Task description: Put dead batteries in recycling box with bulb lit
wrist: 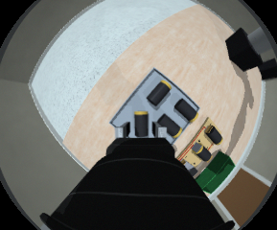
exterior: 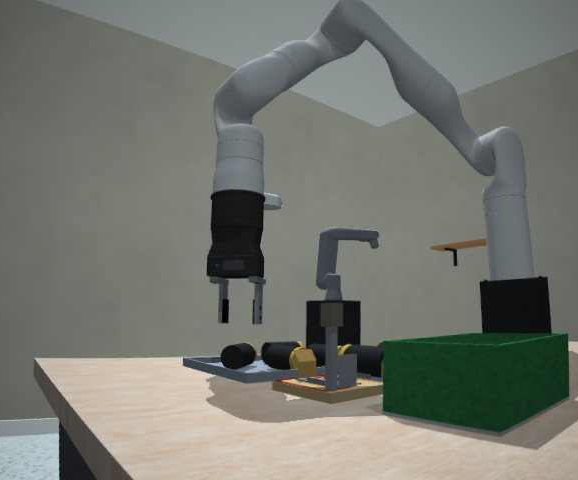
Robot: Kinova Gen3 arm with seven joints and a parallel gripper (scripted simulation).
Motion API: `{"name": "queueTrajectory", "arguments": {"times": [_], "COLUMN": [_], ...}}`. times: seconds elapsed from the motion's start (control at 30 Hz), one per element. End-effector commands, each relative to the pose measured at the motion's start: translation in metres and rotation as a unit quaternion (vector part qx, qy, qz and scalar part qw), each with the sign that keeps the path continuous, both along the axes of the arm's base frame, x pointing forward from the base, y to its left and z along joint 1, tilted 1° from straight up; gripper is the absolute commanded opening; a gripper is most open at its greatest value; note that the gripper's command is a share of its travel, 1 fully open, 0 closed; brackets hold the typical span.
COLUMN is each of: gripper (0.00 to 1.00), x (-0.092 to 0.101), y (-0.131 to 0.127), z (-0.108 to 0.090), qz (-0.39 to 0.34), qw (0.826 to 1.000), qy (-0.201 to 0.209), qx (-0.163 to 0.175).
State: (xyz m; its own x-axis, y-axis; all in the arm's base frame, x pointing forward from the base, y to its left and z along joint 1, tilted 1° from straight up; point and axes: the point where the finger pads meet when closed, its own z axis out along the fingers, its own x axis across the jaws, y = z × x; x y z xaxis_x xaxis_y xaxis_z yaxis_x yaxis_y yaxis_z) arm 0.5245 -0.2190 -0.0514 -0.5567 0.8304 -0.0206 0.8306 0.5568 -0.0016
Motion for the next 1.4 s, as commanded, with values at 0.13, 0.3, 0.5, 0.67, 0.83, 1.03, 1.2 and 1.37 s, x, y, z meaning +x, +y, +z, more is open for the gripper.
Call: {"name": "queueTrajectory", "arguments": {"times": [0.13,0.3,0.5,0.67,0.83,1.03,1.2,1.37], "gripper": [0.90,0.90,0.90,0.90,0.90,0.90,0.90,0.90], "x": [-0.0001,-0.0001,-0.0001,-0.0001,-0.0001,-0.0001,0.0008,0.0038], "y": [-0.0019,-0.0019,-0.0019,-0.0019,-0.0019,-0.0019,-0.0023,-0.0036], "z": [-0.0097,-0.0097,-0.0097,-0.0097,-0.0097,-0.0097,-0.0097,-0.0096], "qz": [0.002,0.002,0.002,0.002,0.002,0.002,0.001,0.001], "qw": [1.000,1.000,1.000,1.000,1.000,1.000,1.000,1.000], "qy": [0.002,0.002,0.002,0.002,0.002,0.002,0.002,0.002], "qx": [-0.003,-0.003,-0.003,-0.003,-0.003,-0.003,-0.003,-0.003]}}
